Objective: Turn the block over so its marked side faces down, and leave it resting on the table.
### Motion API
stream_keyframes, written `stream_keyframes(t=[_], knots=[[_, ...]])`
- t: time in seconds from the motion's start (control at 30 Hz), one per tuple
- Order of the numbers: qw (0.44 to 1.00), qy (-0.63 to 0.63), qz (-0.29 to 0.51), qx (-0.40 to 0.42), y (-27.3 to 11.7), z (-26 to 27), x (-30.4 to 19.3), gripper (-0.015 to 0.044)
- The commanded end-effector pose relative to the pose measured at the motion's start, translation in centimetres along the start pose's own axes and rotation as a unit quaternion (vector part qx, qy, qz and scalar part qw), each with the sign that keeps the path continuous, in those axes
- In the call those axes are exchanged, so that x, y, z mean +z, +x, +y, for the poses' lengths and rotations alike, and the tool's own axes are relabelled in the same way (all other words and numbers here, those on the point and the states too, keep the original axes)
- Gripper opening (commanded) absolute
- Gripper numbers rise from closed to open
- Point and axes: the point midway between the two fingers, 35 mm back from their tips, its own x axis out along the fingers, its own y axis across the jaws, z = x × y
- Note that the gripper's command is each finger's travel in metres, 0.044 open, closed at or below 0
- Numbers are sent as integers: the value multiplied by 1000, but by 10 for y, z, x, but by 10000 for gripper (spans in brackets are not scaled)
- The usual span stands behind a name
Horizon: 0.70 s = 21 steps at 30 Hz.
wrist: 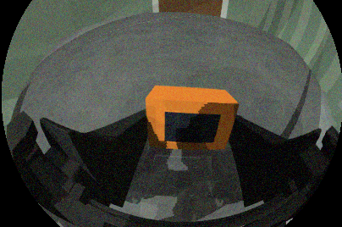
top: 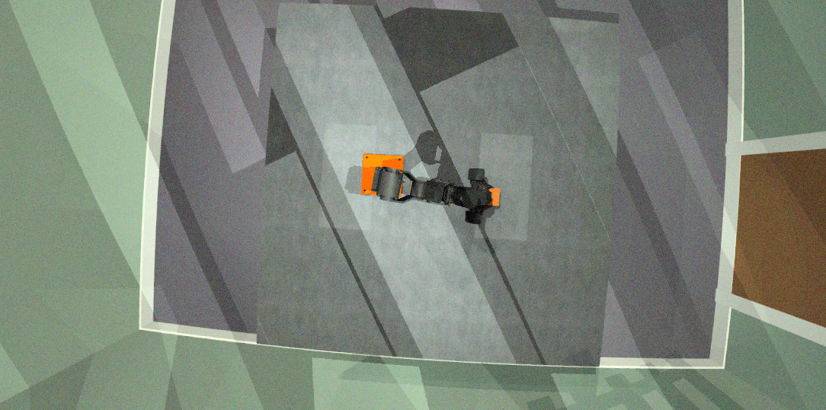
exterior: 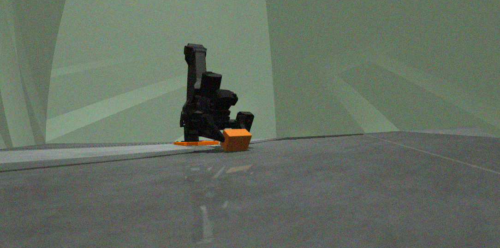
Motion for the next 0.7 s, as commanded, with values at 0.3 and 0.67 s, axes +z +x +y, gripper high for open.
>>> stream_keyframes(t=[0.3, 0.67], knots=[[998, 1, -60, 3, -15, 3, -10, 0], [998, 1, -70, 3, -16, 3, -7, 0]])
